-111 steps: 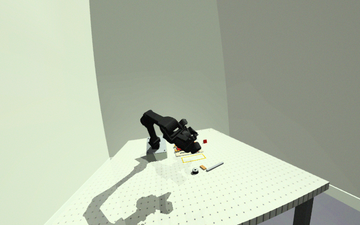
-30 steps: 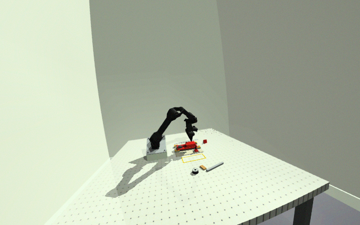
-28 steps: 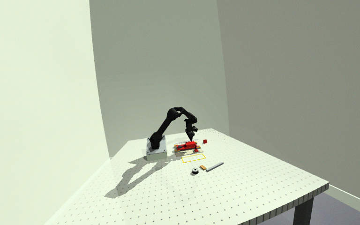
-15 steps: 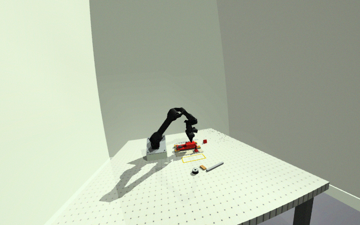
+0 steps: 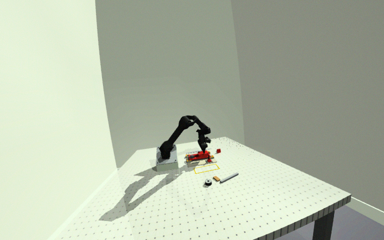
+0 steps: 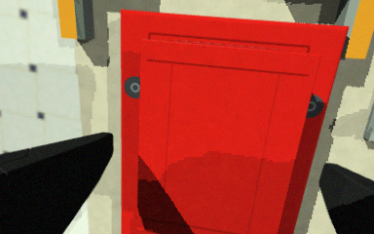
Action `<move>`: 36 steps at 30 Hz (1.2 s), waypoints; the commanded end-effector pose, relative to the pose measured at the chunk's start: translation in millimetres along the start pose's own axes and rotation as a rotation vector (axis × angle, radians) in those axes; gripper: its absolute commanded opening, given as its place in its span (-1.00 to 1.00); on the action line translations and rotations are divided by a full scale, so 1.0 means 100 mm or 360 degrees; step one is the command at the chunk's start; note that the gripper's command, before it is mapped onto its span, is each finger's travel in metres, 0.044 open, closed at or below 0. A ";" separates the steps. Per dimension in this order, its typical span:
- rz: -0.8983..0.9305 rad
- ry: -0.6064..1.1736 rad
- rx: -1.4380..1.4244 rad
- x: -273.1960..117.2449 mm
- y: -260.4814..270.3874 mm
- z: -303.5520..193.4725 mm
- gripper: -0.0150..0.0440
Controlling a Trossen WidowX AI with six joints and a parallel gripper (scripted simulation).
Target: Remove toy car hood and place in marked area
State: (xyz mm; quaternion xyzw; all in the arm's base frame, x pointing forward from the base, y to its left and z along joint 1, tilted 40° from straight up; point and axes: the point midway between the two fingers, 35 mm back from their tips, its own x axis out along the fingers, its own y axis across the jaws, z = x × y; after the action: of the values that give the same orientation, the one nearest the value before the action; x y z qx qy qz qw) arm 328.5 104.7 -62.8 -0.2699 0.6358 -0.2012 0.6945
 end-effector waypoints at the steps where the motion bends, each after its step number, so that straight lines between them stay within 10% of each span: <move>1: -0.0012 0.0009 -0.0019 0.04 0.00 -0.03 1.00; 36: -0.0013 0.0009 -0.0019 0.19 0.00 -0.03 1.00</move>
State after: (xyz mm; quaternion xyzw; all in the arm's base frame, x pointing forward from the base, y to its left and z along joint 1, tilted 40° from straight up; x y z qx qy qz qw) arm 329.7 94.9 -74.1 -0.2705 0.6358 -0.2015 0.6943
